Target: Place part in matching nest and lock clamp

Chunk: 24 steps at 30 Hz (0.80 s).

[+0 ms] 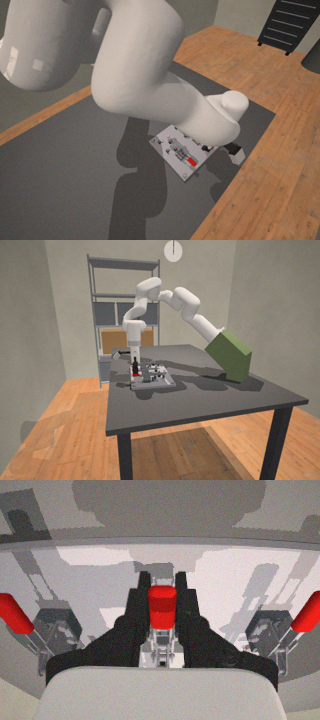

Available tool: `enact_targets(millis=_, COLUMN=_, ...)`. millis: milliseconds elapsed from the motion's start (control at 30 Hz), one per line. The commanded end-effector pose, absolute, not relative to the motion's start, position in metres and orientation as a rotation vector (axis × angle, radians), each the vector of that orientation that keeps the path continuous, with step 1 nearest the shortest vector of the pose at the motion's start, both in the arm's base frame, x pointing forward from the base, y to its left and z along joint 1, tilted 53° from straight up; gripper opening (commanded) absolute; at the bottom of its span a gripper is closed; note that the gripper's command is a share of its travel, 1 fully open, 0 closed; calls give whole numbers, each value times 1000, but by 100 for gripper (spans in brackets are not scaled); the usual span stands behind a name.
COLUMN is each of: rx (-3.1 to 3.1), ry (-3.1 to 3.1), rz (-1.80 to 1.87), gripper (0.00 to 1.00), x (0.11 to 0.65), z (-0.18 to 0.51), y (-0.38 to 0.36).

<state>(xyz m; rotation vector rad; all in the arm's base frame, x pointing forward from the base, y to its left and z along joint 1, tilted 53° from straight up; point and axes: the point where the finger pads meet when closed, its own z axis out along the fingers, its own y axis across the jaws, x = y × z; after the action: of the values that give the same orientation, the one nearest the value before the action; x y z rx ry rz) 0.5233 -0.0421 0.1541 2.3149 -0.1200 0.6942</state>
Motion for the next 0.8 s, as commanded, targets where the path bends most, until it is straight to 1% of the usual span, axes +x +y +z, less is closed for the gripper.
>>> enact_targets(millis=0, rx=2315, ry=-119, rz=696, gripper=0, x=524, z=155, y=-41)
enact_targets(millis=100, rx=2315, ry=-119, rz=696, gripper=0, x=524, z=155, y=-41)
enact_targets(millis=133, rx=2315, ry=-119, rz=696, gripper=47, x=524, z=155, y=-41)
enact_targets(millis=767, rx=2315, ry=-119, rz=696, gripper=47, x=524, z=155, y=-41)
